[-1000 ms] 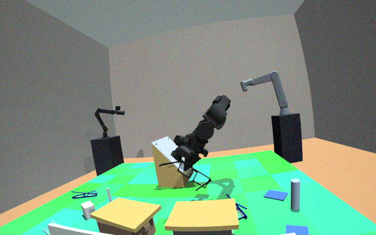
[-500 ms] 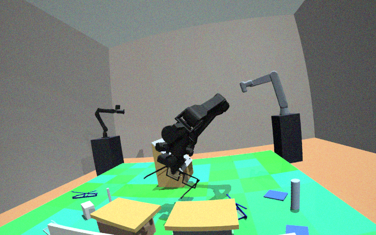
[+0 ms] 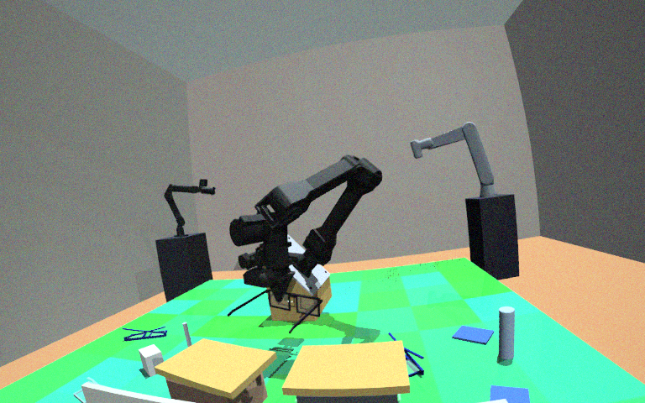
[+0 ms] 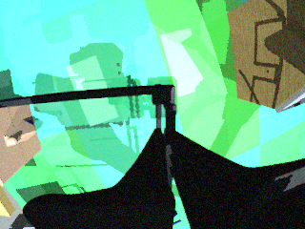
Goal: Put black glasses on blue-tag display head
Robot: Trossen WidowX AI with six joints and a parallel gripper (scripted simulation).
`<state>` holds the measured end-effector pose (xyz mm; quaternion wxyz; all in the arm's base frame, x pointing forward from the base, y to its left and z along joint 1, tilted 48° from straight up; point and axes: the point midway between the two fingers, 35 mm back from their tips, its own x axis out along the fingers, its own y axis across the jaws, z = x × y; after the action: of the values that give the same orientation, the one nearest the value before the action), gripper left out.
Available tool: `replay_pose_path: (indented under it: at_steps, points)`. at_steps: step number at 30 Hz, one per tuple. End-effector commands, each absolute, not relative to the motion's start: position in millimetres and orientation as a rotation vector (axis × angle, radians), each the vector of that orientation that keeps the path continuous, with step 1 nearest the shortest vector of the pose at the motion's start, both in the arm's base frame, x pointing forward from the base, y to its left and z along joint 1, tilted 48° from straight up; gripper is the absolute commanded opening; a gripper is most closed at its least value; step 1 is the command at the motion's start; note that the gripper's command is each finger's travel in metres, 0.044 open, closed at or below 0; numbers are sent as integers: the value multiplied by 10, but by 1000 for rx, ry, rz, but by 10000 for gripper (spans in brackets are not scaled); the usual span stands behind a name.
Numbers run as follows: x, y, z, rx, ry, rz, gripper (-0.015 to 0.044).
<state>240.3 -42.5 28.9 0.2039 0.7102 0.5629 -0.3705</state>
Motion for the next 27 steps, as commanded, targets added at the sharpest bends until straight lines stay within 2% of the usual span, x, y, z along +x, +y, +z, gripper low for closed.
replay_pose_path:
  at_steps: [1,27]
  points:
    - [2376,-522,172,2047,1595,-943,0]
    - [2408,-366,-52,2085,1598,-890,0]
